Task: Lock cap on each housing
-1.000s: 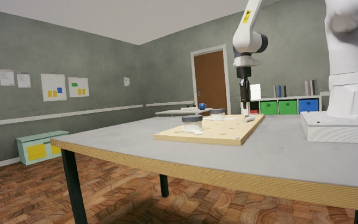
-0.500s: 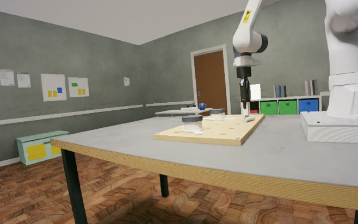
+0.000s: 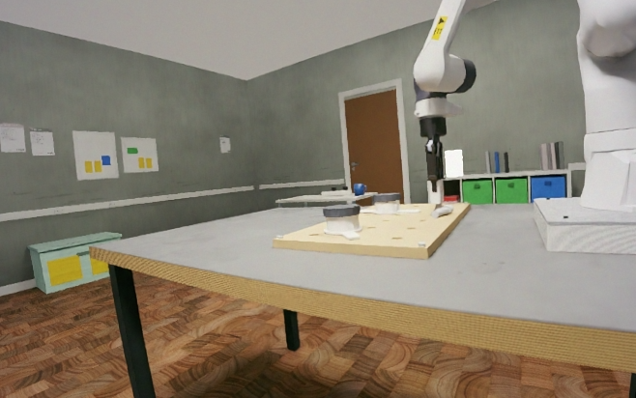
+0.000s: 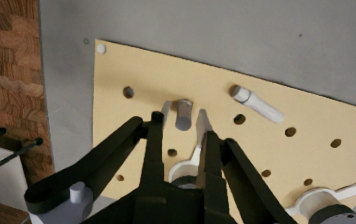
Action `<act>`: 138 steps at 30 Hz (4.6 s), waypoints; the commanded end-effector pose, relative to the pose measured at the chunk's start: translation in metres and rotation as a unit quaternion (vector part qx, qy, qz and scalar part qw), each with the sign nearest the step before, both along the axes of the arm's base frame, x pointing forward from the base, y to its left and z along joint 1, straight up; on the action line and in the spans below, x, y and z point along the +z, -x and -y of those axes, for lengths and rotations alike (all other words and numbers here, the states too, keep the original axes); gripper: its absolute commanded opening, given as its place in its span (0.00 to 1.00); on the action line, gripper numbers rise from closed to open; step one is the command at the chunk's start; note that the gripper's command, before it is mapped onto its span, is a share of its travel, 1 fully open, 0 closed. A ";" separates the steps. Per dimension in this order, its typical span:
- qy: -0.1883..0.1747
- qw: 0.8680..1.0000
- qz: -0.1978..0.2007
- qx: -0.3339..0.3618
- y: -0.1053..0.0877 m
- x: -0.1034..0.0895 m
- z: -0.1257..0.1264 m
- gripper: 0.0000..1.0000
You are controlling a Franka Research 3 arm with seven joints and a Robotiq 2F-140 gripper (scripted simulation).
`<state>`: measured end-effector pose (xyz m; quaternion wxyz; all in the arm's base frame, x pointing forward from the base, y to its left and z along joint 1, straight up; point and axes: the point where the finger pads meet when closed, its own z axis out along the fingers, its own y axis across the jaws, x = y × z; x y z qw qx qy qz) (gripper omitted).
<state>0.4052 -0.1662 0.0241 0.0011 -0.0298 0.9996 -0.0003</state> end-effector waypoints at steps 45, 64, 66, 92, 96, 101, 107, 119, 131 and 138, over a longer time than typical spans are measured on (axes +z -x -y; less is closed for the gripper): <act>0.000 1.000 -0.001 0.000 0.000 0.074 0.000 0.36; 0.000 1.000 -0.001 0.000 0.001 0.085 0.000 0.36; 0.000 1.000 -0.001 0.000 0.001 0.085 0.000 0.36; 0.013 0.922 -0.005 0.388 0.009 0.087 -0.061 0.36; 0.017 0.894 -0.006 0.448 0.011 0.087 -0.071 0.36; 0.025 0.850 -0.008 0.526 0.018 0.087 -0.094 0.36; 0.035 0.785 -0.011 0.619 0.026 0.087 -0.118 0.36; 0.055 0.640 -0.017 0.766 0.035 0.086 -0.137 0.36; 0.072 0.484 -0.021 0.872 0.036 0.086 -0.139 0.36; 0.079 0.388 -0.020 0.918 0.036 0.086 -0.139 0.36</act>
